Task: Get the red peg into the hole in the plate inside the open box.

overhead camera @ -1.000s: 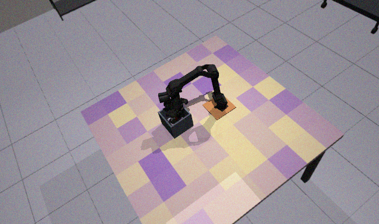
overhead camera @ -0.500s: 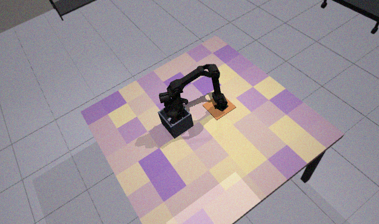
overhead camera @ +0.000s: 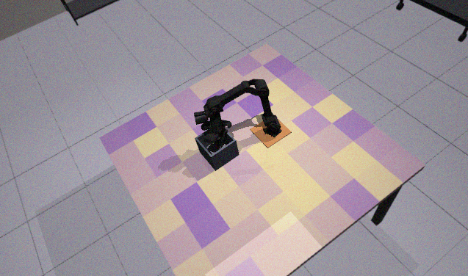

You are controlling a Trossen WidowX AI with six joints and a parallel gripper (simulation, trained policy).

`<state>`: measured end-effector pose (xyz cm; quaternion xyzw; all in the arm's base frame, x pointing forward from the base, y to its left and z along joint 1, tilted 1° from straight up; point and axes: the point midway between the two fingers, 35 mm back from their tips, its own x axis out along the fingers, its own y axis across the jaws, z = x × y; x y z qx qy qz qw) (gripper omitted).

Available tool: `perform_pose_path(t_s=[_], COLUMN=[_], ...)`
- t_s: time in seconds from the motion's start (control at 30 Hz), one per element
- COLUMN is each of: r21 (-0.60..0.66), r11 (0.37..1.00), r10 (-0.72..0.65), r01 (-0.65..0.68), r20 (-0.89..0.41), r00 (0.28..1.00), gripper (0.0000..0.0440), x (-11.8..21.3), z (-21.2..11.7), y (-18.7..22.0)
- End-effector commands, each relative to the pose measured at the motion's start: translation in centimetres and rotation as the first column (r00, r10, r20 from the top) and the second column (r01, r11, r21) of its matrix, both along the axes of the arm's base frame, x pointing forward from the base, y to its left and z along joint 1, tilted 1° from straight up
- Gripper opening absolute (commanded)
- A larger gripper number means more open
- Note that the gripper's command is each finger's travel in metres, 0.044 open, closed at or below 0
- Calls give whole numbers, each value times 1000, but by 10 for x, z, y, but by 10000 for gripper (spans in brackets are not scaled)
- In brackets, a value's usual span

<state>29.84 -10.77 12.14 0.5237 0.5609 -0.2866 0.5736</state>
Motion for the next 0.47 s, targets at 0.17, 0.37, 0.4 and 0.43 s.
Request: perform_pose_path(t_s=[0.17, 0.37, 0.4, 0.43], r21=[65, 71, 72, 71], r11=[997, 996, 996, 996], r10=[40, 49, 52, 54], r01=[-41, -55, -58, -61], r20=[13, 73, 85, 97], r00=[999, 996, 995, 994], gripper=[150, 152, 152, 152], x=[13, 24, 26, 28], z=[-25, -14, -12, -10], y=[-11, -15, -16, -17])
